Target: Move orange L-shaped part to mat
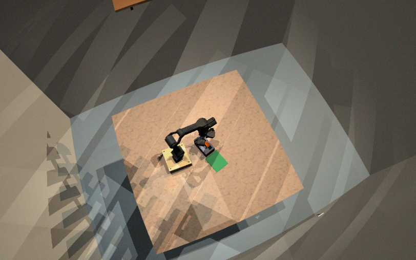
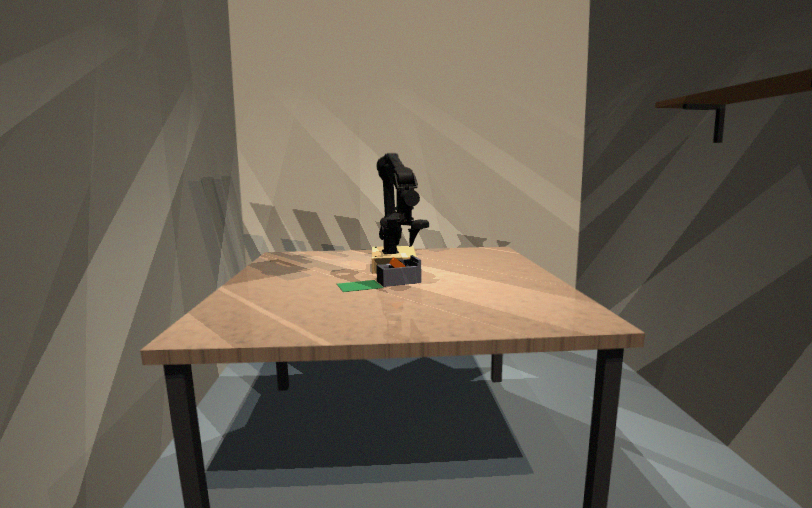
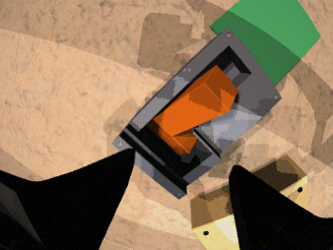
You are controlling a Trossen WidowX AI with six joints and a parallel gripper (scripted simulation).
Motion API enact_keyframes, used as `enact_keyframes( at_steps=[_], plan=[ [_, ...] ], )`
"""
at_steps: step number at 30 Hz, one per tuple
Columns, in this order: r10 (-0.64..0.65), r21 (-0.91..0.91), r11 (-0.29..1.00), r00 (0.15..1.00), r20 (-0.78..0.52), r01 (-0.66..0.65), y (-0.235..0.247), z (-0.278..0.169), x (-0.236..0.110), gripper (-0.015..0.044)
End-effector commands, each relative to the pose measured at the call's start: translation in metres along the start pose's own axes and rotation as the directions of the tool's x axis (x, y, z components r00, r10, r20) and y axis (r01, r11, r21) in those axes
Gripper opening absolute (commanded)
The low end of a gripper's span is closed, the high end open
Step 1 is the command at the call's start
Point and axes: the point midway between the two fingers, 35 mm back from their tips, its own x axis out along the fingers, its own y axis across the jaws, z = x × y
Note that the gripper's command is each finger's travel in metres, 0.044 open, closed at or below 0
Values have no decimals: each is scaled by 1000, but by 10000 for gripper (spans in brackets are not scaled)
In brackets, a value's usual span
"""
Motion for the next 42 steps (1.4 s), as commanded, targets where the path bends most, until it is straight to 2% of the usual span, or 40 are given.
enact_keyframes(
  at_steps=[1, 11, 18, 42],
  plan=[
    [11, 595, 804, 1000, -1, -8, -15, 28, -3, 280],
    [11, 595, 804, 1000, -1, -8, -15, 28, -2, 280],
    [11, 595, 804, 1000, -1, -8, -14, 28, 26, 280],
    [11, 595, 804, 1000, -1, -8, -13, 28, 58, 280]
  ],
)
